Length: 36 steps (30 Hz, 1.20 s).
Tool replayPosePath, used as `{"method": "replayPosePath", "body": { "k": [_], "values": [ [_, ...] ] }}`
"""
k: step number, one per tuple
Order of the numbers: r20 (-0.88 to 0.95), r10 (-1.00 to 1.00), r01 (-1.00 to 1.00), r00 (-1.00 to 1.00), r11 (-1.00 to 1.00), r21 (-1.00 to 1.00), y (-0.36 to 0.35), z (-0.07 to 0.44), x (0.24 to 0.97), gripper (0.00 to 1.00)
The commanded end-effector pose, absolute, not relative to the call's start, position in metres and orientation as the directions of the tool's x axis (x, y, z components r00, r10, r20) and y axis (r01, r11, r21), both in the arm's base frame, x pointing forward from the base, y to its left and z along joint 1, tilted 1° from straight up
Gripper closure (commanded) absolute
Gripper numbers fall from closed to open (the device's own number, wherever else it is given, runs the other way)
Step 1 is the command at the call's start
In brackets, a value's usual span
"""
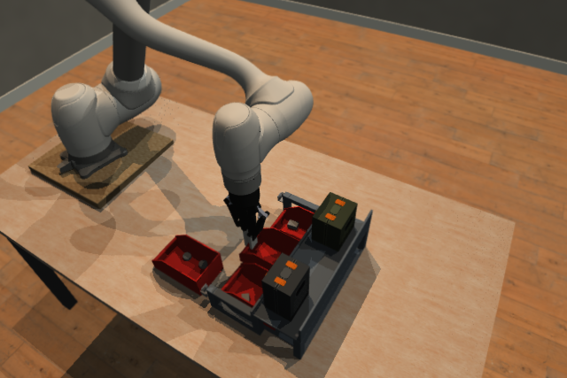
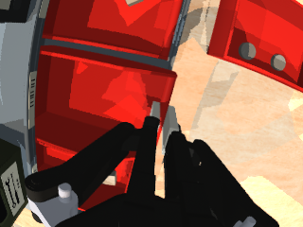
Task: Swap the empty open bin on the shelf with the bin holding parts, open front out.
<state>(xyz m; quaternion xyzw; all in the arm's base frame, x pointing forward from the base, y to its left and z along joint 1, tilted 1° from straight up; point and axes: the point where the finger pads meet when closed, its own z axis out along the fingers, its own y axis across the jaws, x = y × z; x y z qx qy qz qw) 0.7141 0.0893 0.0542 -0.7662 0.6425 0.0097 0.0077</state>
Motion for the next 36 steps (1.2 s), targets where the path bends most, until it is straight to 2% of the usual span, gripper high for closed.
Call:
{"method": "replayPosePath", "body": {
  "k": [1, 36],
  "values": [
    [-0.025, -0.984, -0.985, 0.174, -0.174, 0.0, 0.088, 0.054, 0.709, 0.9],
    [-0.025, -0.984, -0.985, 0.174, -0.174, 0.0, 0.073, 0.054, 0.624, 0.9]
  ]
}}
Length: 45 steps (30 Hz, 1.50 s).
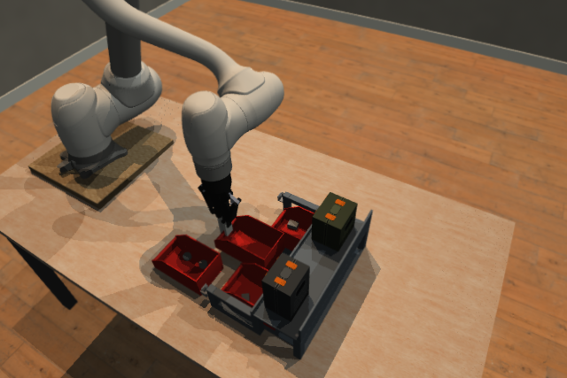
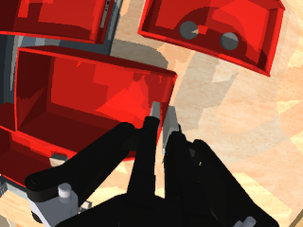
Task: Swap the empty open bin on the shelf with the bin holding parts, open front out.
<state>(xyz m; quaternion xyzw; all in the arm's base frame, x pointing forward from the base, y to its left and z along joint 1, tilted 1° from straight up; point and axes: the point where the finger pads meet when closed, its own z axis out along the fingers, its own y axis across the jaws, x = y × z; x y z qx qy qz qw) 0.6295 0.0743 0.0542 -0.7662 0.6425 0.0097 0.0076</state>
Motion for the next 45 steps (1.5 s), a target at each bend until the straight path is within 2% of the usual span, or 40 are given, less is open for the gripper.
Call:
{"method": "replayPosePath", "body": {
  "k": [1, 18, 45],
  "values": [
    [-0.025, -0.984, -0.985, 0.174, -0.174, 0.0, 0.073, 0.054, 0.621, 0.9],
    [-0.025, -0.984, -0.985, 0.174, -0.174, 0.0, 0.067, 0.054, 0.587, 0.9],
    [-0.025, -0.984, -0.985, 0.174, -0.174, 0.0, 0.064, 0.054, 0.573, 0.9]
  ]
}}
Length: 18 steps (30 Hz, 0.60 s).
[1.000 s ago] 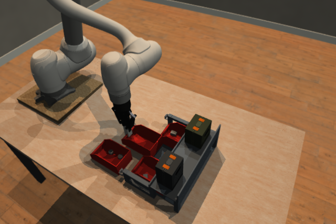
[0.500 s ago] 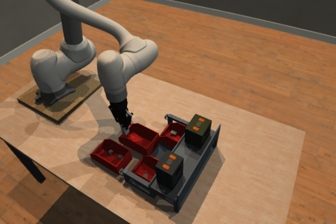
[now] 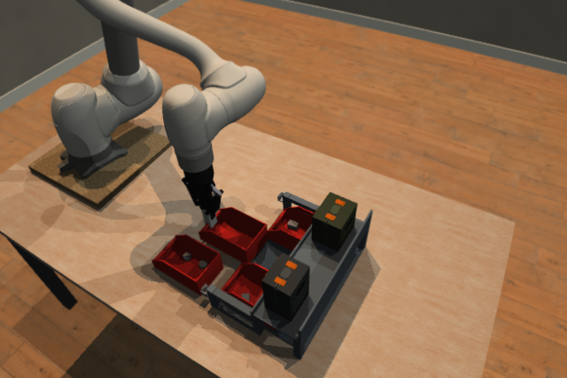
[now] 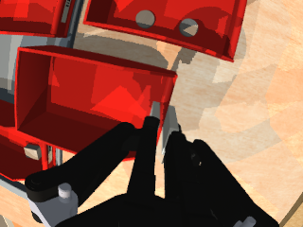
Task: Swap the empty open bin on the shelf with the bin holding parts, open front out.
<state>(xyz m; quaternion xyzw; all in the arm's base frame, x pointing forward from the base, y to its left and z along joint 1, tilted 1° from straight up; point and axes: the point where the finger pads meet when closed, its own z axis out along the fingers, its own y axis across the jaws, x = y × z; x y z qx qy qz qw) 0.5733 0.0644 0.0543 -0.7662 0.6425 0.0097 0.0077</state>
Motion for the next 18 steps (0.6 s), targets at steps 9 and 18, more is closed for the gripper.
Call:
{"method": "replayPosePath", "body": {
  "k": [9, 18],
  "values": [
    [-0.025, -0.984, -0.985, 0.174, -0.174, 0.0, 0.0644, 0.0544, 0.5733, 0.9],
    [-0.025, -0.984, -0.985, 0.174, -0.174, 0.0, 0.0641, 0.0544, 0.5715, 0.9]
  ]
}}
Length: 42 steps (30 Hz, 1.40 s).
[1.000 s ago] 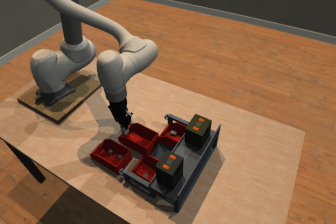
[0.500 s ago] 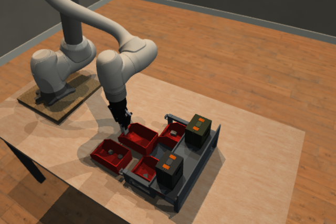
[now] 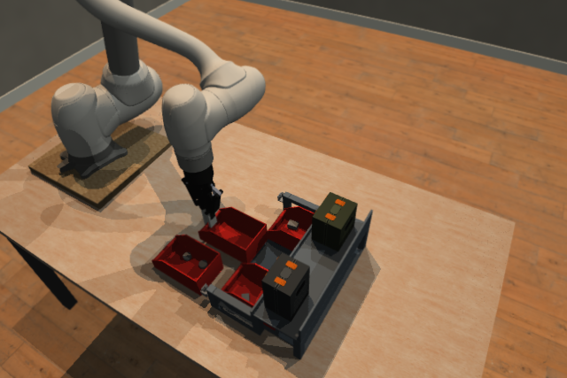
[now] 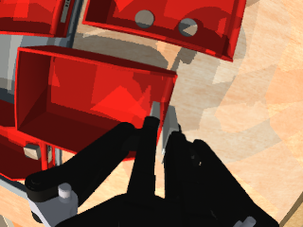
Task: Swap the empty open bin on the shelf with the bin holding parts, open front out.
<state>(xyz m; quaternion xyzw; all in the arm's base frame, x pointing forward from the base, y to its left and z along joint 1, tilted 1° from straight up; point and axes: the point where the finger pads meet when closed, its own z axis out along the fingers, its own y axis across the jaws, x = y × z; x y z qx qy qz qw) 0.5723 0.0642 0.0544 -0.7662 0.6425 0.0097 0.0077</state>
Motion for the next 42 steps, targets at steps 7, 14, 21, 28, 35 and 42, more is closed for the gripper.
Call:
{"method": "replayPosePath", "body": {
  "k": [7, 14, 21, 28, 35, 42],
  "values": [
    [-0.025, -0.984, -0.985, 0.174, -0.174, 0.0, 0.063, 0.054, 0.566, 0.9],
    [-0.025, -0.984, -0.985, 0.174, -0.174, 0.0, 0.062, 0.054, 0.558, 0.9],
    [-0.025, -0.984, -0.985, 0.174, -0.174, 0.0, 0.06, 0.054, 0.547, 0.9],
    [-0.025, -0.984, -0.985, 0.174, -0.174, 0.0, 0.059, 0.054, 0.542, 0.9],
    [-0.025, -0.984, -0.985, 0.174, -0.174, 0.0, 0.058, 0.054, 0.539, 0.9],
    [-0.025, -0.984, -0.985, 0.174, -0.174, 0.0, 0.058, 0.054, 0.539, 0.9]
  ]
}}
